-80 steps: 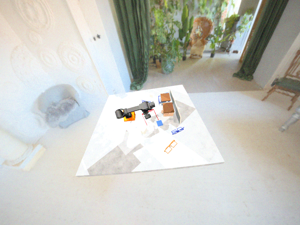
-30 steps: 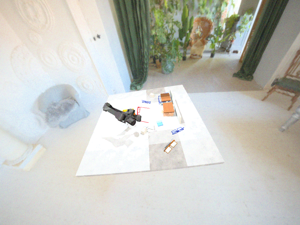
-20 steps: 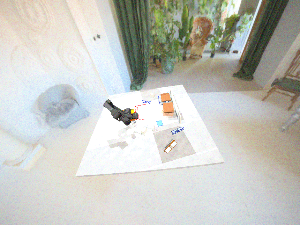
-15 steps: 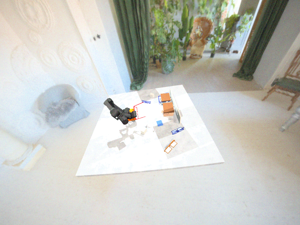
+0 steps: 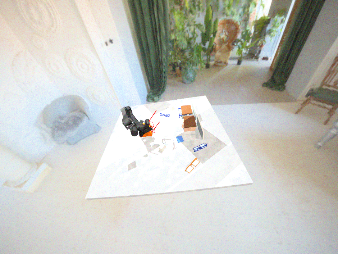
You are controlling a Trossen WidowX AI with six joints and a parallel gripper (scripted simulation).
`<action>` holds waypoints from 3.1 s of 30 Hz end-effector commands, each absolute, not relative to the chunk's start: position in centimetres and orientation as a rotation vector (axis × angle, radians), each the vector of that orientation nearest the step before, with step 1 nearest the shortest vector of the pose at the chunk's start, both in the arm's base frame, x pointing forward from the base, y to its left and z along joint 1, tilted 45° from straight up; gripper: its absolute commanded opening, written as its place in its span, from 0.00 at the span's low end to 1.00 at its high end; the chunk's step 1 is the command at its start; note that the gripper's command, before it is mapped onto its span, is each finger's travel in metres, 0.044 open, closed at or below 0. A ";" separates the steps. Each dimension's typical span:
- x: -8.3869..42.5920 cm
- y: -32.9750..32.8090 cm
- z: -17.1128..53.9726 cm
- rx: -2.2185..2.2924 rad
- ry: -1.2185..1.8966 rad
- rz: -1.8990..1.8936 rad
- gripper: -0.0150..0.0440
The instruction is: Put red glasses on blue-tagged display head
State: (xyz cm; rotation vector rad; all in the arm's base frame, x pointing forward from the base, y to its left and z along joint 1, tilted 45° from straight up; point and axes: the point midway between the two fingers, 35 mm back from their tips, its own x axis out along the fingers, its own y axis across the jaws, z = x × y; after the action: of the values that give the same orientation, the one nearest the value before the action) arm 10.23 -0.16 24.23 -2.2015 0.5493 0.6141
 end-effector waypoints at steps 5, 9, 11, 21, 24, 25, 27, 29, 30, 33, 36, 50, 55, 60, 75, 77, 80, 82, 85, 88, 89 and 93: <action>10.1 0.3 24.3 -2.315 0.546 0.595 0.28; 10.1 0.3 24.3 -2.315 0.546 0.595 0.25; 10.1 0.3 24.3 -2.315 0.546 0.595 0.25; 10.1 0.3 24.3 -2.315 0.546 0.595 0.25; 10.1 0.3 24.3 -2.315 0.546 0.595 0.25; 10.1 0.3 24.3 -2.315 0.546 0.595 0.25; 10.1 0.2 24.3 -2.301 0.546 0.601 0.25; 10.1 0.0 24.3 -2.270 0.545 0.616 0.25; 10.2 -0.1 24.2 -2.247 0.545 0.627 0.25; 10.3 -0.6 24.0 -2.168 0.549 0.665 0.25; 10.4 -1.0 23.8 -2.090 0.557 0.706 0.25; 11.8 -2.8 22.3 -1.763 0.658 0.895 0.25; 12.5 -3.2 21.6 -1.665 0.717 0.957 0.25; 13.2 -3.5 20.9 -1.578 0.786 1.014 0.25; 16.0 -3.5 18.4 -1.398 1.046 1.135 0.25; 16.4 -3.4 18.1 -1.384 1.085 1.144 0.25; 17.0 -3.2 17.5 -1.368 1.143 1.153 0.25; 17.4 -3.1 17.2 -1.361 1.183 1.157 0.25; 18.0 -2.8 16.6 -1.355 1.242 1.158 0.25; 18.5 -2.4 16.1 -1.354 1.301 1.155 0.25; 18.7 -2.3 15.9 -1.356 1.321 1.152 0.25; 19.5 -1.7 15.2 -1.368 1.397 1.136 0.25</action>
State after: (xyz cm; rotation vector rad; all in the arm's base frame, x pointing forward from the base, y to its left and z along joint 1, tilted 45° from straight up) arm 18.91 -2.07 15.73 -1.3592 1.3421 1.1464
